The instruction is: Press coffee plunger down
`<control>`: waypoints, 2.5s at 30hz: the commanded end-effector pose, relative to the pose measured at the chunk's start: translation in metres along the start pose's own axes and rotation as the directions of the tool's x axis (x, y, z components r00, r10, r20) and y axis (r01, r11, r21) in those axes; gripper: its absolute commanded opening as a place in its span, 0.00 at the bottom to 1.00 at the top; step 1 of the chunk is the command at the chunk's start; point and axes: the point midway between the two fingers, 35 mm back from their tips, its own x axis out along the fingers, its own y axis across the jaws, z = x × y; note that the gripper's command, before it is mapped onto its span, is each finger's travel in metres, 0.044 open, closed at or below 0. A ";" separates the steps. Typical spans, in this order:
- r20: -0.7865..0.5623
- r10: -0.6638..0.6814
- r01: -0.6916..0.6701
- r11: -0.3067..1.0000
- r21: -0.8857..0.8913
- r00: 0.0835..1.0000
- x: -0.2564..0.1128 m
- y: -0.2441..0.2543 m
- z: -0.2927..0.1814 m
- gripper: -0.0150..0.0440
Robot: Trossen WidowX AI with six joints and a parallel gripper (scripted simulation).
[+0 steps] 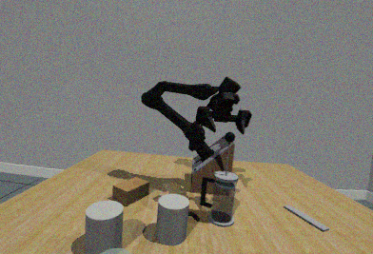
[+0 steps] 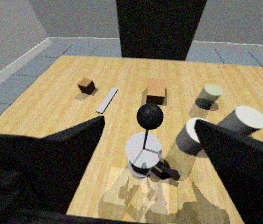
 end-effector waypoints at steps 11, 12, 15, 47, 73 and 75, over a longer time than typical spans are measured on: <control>0.006 0.001 -0.001 1.000 0.003 1.000 0.021 -0.002 0.001 1.00; 0.007 0.000 0.000 1.000 0.003 1.000 0.022 -0.003 0.001 1.00; 0.008 -0.002 0.002 1.000 0.003 1.000 0.024 -0.003 0.001 1.00; 0.004 0.001 -0.001 1.000 0.004 1.000 0.034 0.000 -0.009 0.46; -0.002 0.006 -0.006 1.000 0.006 1.000 0.062 0.007 -0.041 0.46; -0.002 0.007 -0.007 1.000 0.006 1.000 0.064 0.007 -0.043 0.46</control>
